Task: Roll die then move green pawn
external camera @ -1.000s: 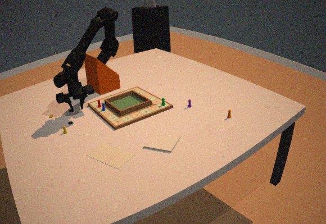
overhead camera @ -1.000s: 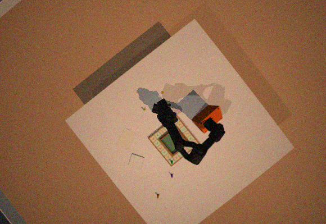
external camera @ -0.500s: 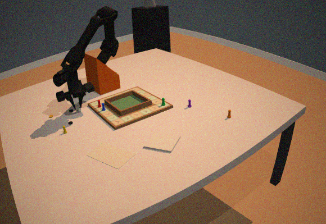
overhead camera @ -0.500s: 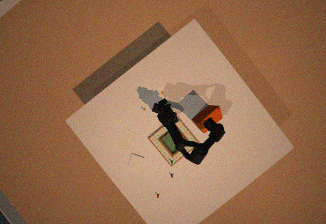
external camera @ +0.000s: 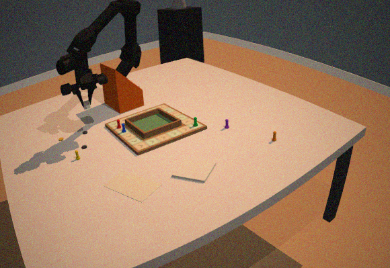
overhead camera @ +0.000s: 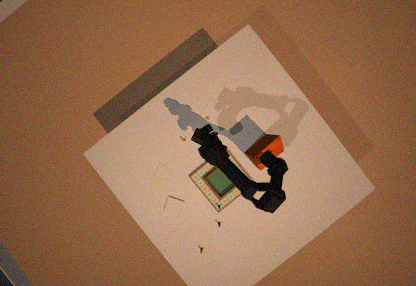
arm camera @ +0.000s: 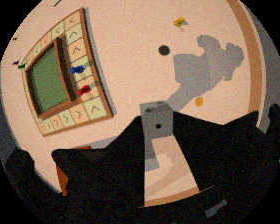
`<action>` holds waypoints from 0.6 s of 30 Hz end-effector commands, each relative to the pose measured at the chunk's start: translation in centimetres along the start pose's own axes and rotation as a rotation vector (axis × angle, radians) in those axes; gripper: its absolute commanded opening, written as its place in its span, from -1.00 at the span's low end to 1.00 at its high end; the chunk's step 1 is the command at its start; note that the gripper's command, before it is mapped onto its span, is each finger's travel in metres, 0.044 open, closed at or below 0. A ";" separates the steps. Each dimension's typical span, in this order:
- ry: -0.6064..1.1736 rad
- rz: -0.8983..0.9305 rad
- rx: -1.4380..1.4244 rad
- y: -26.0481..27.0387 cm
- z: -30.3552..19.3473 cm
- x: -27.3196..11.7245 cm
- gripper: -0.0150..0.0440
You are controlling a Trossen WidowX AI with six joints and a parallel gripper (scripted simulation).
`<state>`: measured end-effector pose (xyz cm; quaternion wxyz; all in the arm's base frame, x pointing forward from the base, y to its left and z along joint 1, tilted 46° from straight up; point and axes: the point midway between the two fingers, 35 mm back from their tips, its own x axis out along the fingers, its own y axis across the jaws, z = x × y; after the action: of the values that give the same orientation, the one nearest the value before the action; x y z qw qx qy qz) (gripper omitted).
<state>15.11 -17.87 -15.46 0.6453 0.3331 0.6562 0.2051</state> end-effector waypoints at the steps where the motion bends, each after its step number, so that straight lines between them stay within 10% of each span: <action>1: 0.008 -0.003 -0.007 0.1 -0.1 -0.7 -0.49; 18: 0.008 -0.031 0.292 5.6 3.8 0.0 -0.49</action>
<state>18.83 -15.54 -12.62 0.6036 0.3902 0.6838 0.1255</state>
